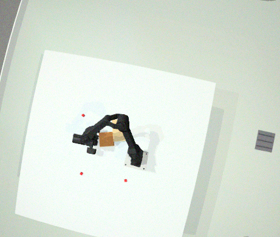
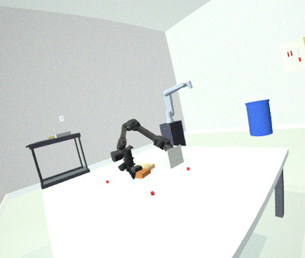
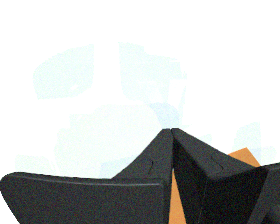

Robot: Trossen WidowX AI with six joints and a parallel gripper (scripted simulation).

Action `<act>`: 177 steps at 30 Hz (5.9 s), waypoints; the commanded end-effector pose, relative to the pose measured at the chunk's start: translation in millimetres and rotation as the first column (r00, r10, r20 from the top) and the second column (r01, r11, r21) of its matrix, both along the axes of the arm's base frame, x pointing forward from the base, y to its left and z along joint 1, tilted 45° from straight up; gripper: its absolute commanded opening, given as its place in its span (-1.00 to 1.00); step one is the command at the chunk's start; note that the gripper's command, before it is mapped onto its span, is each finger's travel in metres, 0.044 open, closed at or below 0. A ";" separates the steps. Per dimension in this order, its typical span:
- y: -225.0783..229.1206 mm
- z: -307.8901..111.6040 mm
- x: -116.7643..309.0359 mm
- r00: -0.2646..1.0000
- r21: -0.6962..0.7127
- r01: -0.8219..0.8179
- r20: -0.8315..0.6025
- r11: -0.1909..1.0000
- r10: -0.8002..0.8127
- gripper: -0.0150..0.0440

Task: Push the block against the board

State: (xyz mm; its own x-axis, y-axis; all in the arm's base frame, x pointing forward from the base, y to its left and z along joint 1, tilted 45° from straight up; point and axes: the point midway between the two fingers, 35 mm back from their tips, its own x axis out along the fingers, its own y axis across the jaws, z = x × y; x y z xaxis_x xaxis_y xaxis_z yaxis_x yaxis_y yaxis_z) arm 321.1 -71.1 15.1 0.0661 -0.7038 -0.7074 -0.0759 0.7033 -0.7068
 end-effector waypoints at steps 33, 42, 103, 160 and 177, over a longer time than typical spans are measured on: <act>43.2 36.3 30.8 1.000 -0.005 -0.010 0.011 1.000 0.010 -0.49; 55.9 26.1 3.3 0.960 0.043 0.188 0.205 0.981 -0.193 -0.49; 18.5 -27.0 -90.2 0.270 0.430 0.646 0.645 0.631 -0.715 -0.49; 31.1 -36.8 -96.5 0.269 0.429 0.643 0.649 0.635 -0.712 -0.49; 63.7 4.0 -86.0 0.448 0.336 0.601 0.609 0.725 -0.654 -0.49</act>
State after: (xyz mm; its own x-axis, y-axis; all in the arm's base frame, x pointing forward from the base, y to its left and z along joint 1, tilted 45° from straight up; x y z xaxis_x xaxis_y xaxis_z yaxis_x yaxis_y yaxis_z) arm 226.0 -7.8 15.1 0.0670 -0.7077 -0.7034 0.8903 0.3606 -0.2780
